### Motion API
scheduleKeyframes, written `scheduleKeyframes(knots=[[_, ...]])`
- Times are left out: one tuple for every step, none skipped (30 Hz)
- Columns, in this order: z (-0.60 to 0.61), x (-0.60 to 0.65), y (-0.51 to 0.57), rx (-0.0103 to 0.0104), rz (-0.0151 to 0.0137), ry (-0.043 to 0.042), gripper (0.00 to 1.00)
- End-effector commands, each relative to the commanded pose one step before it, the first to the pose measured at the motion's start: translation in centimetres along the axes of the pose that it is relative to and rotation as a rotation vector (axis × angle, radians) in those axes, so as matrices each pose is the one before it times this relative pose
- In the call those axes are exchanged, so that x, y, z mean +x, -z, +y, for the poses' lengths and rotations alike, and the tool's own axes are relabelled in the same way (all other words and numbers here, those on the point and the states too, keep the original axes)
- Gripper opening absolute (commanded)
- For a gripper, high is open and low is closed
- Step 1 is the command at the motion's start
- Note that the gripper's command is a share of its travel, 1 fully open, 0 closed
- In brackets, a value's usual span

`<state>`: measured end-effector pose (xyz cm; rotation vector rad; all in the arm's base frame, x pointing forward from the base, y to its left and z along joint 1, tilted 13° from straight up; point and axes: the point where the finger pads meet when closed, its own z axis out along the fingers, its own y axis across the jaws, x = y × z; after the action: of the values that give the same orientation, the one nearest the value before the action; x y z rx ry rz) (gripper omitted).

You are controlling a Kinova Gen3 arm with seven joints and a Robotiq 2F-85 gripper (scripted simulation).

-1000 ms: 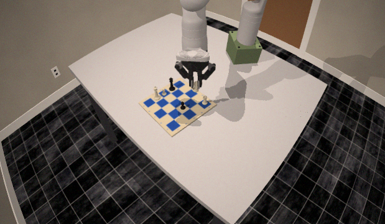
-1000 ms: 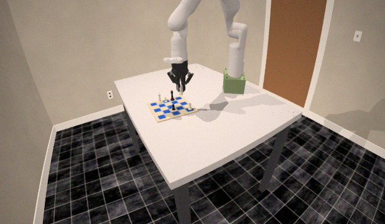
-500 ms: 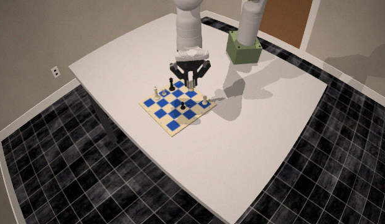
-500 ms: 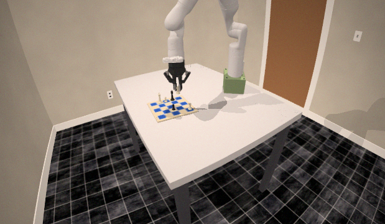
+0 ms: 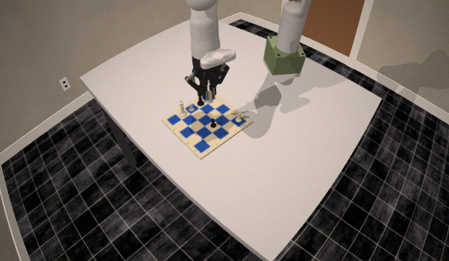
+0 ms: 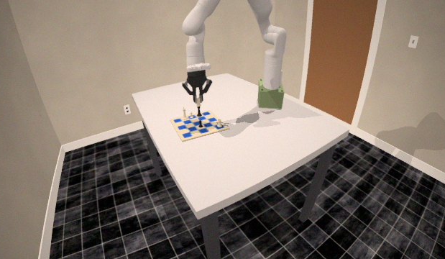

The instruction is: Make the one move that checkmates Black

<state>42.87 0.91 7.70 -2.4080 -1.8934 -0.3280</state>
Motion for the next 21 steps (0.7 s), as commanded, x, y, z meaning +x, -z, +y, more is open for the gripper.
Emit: scheduleKeyframes(knots=[[0.706,-1.477,0.035,0.00027,0.00872,0.07649,0.00],[0.109,-0.191,0.012,-0.00035,0.00012,0.02165,0.00],[0.093,-0.172,0.012,-0.00033,0.00010,0.01918,0.00],[0.077,-0.151,0.010,-0.00031,0.00009,0.01665,0.00],[0.063,-0.130,0.009,-0.00027,0.00007,0.01411,0.00],[0.000,0.000,0.000,0.00000,0.00000,0.00000,0.00],[0.000,0.000,0.000,0.00000,0.00000,0.00000,0.00],[0.033,0.130,-0.039,0.00087,0.00070,0.01704,0.00],[0.039,-0.086,0.006,-0.00019,0.00004,0.00921,0.00],[0.029,-0.065,0.005,-0.00015,0.00003,0.00695,0.00],[0.016,-0.046,0.003,-0.00005,0.00003,0.00488,0.00],[-0.028,-0.030,-0.007,0.00058,0.00007,0.00281,0.00],[-0.031,-0.017,-0.007,0.00056,0.00006,0.00140,0.00],[-0.020,-0.006,-0.005,0.00034,0.00004,0.00048,0.00],[-0.007,-0.001,-0.002,0.00012,0.00001,0.00004,0.00],[0.000,0.000,0.000,0.00000,0.00000,0.00000,0.00],[0.000,0.000,0.000,0.00000,0.00000,0.00000,0.00],[0.000,0.000,0.000,0.00000,0.00000,0.00000,0.00],[0.000,0.000,0.000,0.00000,0.00000,0.00000,0.00],[0.000,0.000,0.000,0.00000,0.00000,0.00000,0.00],[0.000,0.000,0.000,0.00000,0.00000,0.00000,0.00]])
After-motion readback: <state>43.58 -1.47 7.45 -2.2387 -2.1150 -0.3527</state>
